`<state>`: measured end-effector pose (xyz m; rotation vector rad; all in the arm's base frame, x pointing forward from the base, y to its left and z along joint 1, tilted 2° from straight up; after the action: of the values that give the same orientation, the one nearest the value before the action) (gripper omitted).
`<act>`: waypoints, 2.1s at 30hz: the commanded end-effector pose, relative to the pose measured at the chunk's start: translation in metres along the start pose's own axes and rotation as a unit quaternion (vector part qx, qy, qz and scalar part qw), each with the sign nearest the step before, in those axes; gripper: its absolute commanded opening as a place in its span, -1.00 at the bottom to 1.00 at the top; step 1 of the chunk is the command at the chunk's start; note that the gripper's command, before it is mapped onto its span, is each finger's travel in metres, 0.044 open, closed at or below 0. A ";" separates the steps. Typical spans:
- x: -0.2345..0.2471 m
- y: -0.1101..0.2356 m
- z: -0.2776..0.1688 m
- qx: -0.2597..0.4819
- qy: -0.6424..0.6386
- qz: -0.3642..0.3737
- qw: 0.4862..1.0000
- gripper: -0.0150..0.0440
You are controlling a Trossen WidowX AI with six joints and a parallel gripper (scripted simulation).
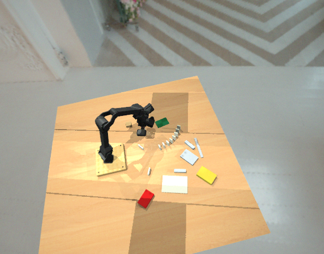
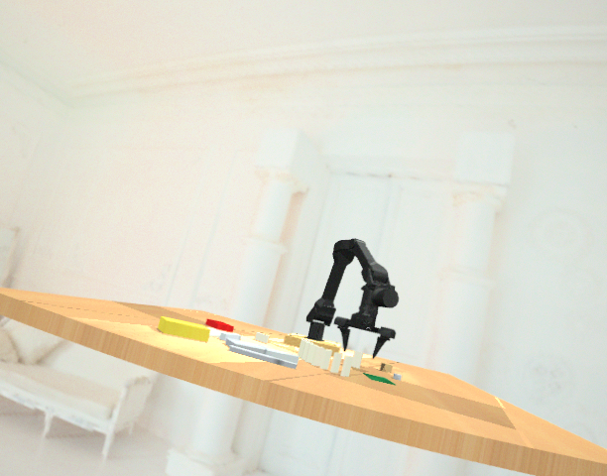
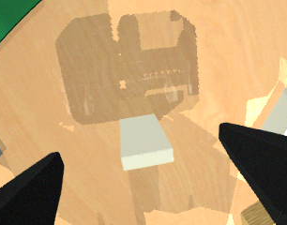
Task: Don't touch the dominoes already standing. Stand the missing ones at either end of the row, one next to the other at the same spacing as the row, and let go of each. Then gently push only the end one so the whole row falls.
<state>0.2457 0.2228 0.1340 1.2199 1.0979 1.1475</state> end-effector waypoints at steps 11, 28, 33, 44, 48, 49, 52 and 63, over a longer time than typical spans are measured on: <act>-0.001 -0.016 -0.002 0.005 0.000 -0.001 1.000 0.64; -0.001 -0.016 -0.002 0.005 0.000 -0.001 1.000 -0.13; 0.004 0.021 0.003 0.004 0.000 -0.001 1.000 -0.13; -0.001 0.122 0.000 0.002 -0.001 -0.002 1.000 -0.13; -0.014 0.122 0.015 0.003 0.024 -0.002 1.000 -0.13; -0.022 0.122 0.023 0.003 0.037 -0.001 0.999 -0.13; -0.056 0.121 0.051 0.004 0.092 0.000 0.996 -0.13; -0.145 0.123 0.100 0.002 0.285 -0.007 0.959 -0.13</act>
<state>0.3149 0.0962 0.2571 0.9775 1.4509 1.4548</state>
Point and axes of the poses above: the point midway between the two fingers, 35 mm back from their tips, its own y axis back along the fingers, its own x axis across the jaws, z = x × y, the point moved 9 cm from there along y, back along the fingers, and after that the axes turned 1 degree about -y, right-handed, at the moved point
